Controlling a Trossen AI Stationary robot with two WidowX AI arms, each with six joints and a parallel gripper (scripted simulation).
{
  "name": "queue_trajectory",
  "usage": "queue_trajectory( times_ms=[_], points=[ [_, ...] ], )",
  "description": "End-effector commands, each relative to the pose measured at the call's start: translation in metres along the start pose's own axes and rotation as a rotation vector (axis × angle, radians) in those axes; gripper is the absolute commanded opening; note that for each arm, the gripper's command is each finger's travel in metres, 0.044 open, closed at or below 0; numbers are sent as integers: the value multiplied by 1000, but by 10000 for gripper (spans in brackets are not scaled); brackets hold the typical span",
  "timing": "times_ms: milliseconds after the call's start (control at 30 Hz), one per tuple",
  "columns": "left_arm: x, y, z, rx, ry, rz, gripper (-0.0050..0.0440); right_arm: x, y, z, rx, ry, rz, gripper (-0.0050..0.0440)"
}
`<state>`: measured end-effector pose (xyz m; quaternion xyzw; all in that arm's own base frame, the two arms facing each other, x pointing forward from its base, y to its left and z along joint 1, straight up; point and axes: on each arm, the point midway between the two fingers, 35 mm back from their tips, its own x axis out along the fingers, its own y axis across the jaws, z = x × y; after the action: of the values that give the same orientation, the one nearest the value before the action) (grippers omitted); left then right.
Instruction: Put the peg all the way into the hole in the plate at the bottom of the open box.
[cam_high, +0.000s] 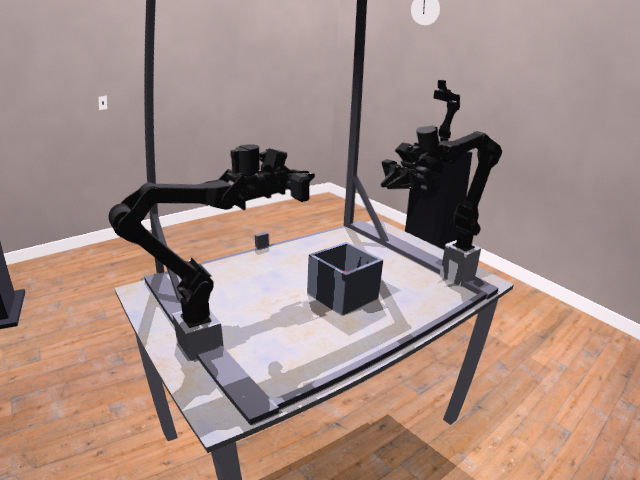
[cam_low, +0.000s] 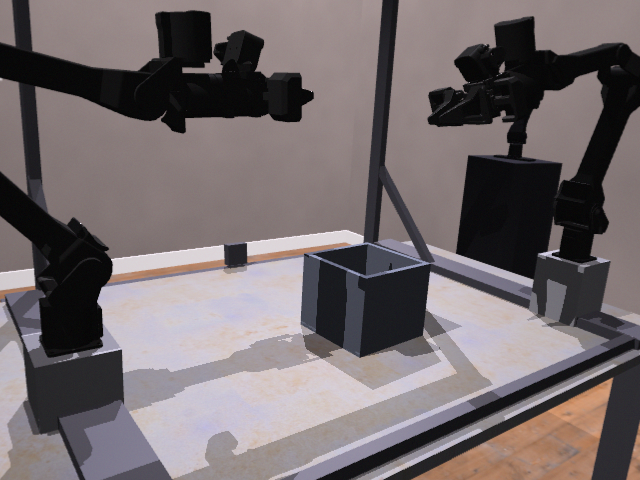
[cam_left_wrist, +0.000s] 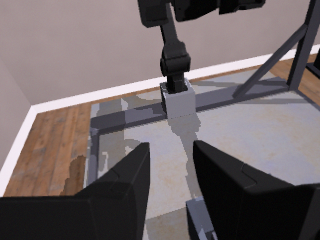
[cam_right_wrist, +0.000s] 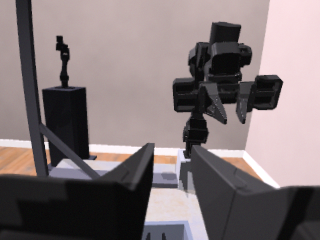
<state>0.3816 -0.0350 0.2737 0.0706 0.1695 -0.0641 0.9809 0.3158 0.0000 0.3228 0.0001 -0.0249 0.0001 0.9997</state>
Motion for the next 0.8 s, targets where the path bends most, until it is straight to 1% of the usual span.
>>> queue_trajectory(
  times_ms=[0, 267, 367, 500, 600, 633, 767],
  points=[
    [-27, 12, 9, -44, -131, 50, 114, 0, -2, 10, -2, -21, -6, 105],
    [-77, 29, 18, -127, -362, 128, 114, 0, -2, 11, -3, -22, -7, 105],
    [-89, 33, 22, -145, -424, 143, 114, 0, -2, 11, -3, -23, -6, 105],
    [-93, 33, 23, -149, -440, 147, 114, 0, -2, 11, -3, -23, -6, 105],
    [-89, 32, 27, -140, -428, 135, 114, 0, -2, 11, -3, -23, -6, 105],
    [-83, 29, 20, -136, -400, 129, 114, 0, -2, 11, -3, -23, -6, 105],
    [-82, 29, 17, -134, -387, 129, 114, 0, -2, 11, -3, -24, -6, 105]
  ],
)
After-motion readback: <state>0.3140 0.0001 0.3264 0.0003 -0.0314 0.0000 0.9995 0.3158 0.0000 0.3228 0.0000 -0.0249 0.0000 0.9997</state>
